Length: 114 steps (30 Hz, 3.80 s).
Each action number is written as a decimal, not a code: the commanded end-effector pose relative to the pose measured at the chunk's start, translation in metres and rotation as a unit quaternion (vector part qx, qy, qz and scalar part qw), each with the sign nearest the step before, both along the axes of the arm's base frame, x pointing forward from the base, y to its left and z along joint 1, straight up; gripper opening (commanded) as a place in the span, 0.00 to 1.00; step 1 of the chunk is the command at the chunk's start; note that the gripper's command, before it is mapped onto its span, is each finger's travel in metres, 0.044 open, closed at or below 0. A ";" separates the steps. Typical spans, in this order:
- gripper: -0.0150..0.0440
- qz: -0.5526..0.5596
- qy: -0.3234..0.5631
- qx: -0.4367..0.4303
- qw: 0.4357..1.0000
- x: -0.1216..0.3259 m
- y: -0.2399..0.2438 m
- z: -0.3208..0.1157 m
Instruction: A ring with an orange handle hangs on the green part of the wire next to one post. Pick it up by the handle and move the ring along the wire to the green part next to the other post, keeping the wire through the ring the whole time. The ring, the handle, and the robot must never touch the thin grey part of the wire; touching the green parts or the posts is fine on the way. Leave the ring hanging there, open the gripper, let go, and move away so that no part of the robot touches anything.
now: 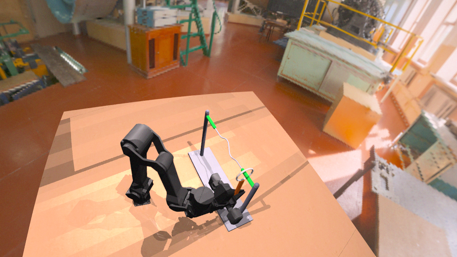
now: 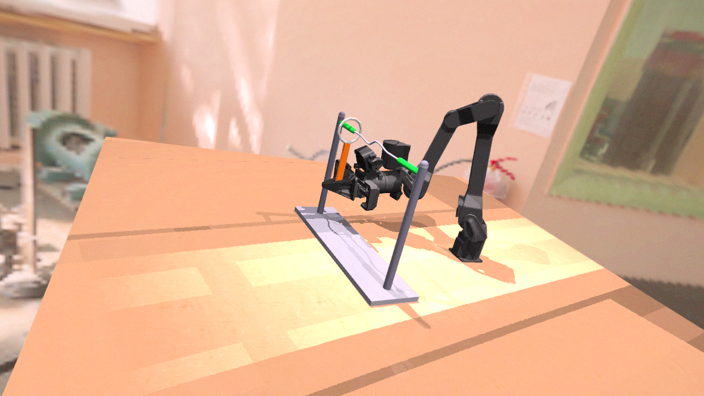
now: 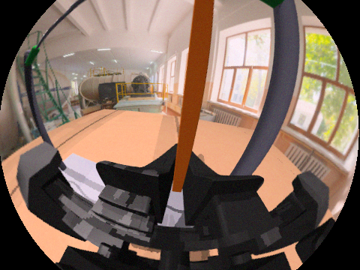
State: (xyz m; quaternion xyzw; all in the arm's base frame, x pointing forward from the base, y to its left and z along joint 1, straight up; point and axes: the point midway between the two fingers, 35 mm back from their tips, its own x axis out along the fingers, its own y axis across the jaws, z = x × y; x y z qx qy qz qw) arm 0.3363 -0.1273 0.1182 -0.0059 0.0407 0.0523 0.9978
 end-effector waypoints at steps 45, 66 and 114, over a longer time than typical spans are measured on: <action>0.00 0.001 -0.005 -0.003 1.000 -0.001 0.018 0.004; 0.00 0.015 -0.007 -0.025 1.000 -0.003 0.033 0.004; 0.00 0.008 0.065 -0.018 0.998 -0.027 0.071 0.000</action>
